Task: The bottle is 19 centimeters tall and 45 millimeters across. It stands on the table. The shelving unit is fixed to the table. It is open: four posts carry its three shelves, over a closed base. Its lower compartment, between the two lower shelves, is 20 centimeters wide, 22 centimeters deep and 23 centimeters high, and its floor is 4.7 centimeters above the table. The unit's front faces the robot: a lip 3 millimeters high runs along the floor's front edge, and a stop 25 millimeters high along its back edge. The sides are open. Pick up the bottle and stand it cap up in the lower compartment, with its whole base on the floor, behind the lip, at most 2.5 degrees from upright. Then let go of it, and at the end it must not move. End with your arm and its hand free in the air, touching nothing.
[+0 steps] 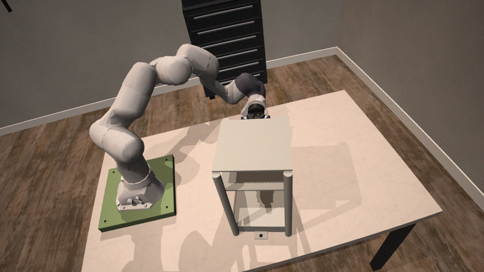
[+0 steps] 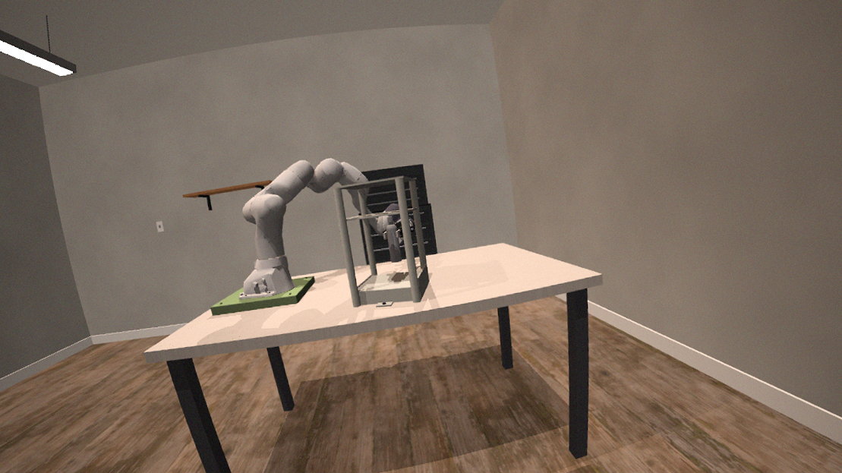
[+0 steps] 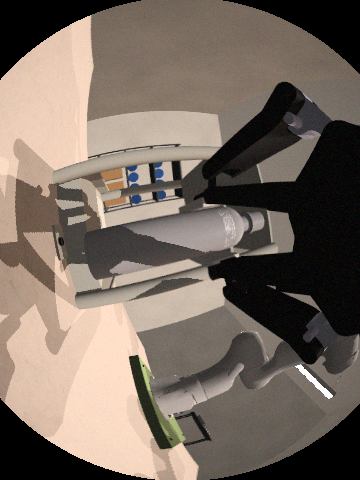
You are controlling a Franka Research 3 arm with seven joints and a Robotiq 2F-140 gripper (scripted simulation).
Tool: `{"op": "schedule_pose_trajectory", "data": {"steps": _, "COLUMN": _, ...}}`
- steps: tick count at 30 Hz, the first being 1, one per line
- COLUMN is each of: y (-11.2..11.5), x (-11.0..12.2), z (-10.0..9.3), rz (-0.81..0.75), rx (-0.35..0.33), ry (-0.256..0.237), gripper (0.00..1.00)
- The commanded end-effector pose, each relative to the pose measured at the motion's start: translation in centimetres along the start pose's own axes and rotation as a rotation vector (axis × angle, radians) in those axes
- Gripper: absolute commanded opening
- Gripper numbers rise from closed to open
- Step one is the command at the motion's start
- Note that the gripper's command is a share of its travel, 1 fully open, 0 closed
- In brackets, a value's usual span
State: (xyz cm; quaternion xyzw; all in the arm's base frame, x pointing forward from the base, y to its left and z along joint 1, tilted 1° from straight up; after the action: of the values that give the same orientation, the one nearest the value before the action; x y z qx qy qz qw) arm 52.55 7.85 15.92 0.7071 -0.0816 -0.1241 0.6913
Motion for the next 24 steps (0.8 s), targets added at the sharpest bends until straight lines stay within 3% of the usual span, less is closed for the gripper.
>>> {"op": "schedule_pose_trajectory", "data": {"steps": 1, "y": 0.2, "x": 1.1, "z": 0.2, "rz": -0.003, "rx": -0.003, "ry": -0.001, "gripper": 0.00}}
{"op": "schedule_pose_trajectory", "data": {"steps": 10, "y": 0.3, "x": 2.6, "z": 0.2, "rz": -0.003, "rx": -0.003, "ry": -0.001, "gripper": 0.00}}
{"op": "schedule_pose_trajectory", "data": {"steps": 24, "y": 0.3, "x": 2.6, "z": 0.3, "rz": -0.003, "rx": -0.003, "ry": -0.001, "gripper": 0.00}}
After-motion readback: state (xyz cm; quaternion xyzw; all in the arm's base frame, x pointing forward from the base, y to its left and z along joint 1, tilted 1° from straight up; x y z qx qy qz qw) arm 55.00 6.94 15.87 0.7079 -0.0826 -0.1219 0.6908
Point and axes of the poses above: the point where the finger pads meet when closed, its own z axis out along the fingers, its own x axis across the jaws, y = z × x, the point moved 8 cm from there along -z, back along the fingers, and after that the axes turned 4 degrees about -z, right-handed, at the moved point
